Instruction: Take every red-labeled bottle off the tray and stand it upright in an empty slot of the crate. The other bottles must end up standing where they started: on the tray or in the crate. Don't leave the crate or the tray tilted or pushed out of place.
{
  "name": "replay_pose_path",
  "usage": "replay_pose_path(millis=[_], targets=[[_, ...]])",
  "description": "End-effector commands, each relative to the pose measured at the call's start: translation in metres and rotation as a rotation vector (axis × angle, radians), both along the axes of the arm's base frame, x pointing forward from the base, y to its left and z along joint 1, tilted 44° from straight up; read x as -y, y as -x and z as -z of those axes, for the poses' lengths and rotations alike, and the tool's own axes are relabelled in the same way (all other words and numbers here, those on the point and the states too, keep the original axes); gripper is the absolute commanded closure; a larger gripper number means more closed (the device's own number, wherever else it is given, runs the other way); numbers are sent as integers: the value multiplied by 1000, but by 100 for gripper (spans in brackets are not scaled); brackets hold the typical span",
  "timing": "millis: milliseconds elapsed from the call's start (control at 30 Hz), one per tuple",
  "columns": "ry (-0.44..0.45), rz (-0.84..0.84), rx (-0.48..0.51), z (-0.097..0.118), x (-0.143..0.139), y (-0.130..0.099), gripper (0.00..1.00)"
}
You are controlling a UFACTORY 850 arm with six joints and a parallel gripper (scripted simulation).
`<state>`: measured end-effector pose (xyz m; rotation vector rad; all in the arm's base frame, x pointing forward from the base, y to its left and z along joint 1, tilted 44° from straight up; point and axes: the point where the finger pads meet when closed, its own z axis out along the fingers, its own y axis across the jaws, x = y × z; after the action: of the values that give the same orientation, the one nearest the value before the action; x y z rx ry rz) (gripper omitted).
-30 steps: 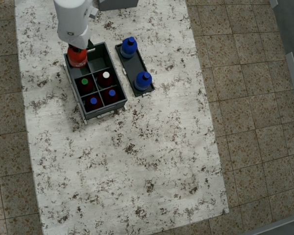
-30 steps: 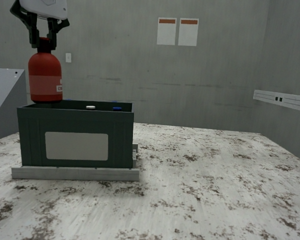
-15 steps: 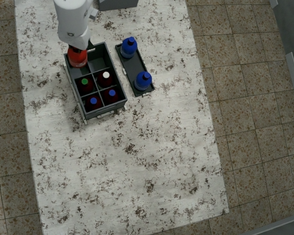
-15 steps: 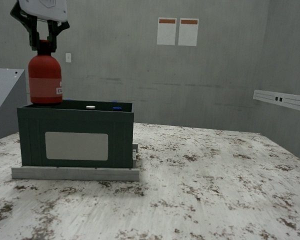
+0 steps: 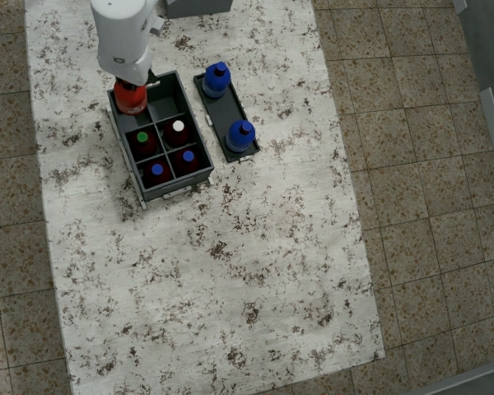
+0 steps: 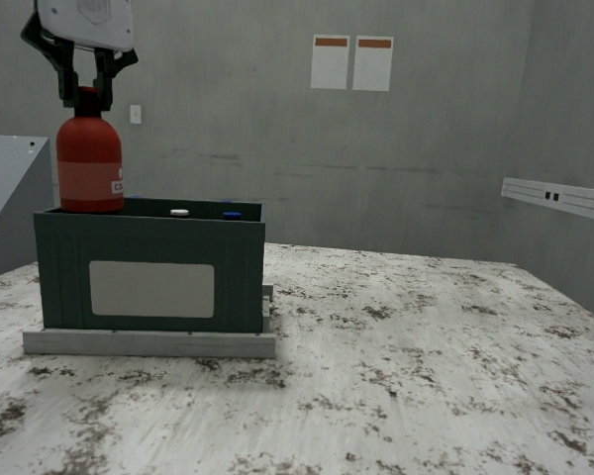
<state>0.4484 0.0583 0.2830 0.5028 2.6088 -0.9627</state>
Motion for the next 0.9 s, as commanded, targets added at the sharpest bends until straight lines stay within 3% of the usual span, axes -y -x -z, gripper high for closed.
replay_pose_path(millis=[0,867], targets=[[-1,0,1,2,2,-1,100],[-1,0,1,19,17,-5,100]])
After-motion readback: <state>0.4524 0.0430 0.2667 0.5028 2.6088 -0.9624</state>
